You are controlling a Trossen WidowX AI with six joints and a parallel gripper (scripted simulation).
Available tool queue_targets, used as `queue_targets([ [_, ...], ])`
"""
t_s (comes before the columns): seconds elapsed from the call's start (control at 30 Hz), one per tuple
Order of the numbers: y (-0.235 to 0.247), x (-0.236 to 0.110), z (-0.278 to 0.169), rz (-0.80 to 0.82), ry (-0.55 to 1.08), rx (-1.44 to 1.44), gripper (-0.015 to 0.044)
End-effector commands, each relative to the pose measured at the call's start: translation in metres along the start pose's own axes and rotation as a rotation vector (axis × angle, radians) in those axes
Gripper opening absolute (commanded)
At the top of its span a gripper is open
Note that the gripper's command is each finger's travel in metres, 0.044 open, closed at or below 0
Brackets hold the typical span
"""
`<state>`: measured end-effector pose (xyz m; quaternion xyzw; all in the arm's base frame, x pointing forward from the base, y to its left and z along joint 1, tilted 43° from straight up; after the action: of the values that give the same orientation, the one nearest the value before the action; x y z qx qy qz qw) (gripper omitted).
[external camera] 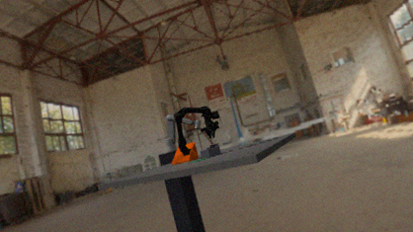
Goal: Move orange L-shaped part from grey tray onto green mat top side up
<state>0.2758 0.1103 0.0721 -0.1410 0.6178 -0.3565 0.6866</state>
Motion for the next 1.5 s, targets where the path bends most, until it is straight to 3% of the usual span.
queue_targets([
  [0.0, -0.002, 0.005, 0.003, -0.011, -0.005, -0.010, 0.0180],
  [0.23, -0.004, 0.070, 0.003, -0.013, -0.006, -0.010, 0.0180],
  [1.47, -0.005, 0.108, 0.003, -0.015, -0.007, -0.009, 0.0180],
])
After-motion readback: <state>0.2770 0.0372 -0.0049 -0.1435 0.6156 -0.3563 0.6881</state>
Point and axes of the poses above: the point midway between the two fingers, 35 mm back from their tips, its own x axis out along the fingers, its own y axis across the jaws, z = x × y, the point moved 3 cm from there along -x, back along the fingers, and after that the axes turned 7 degrees about x, right-handed, at the moved point
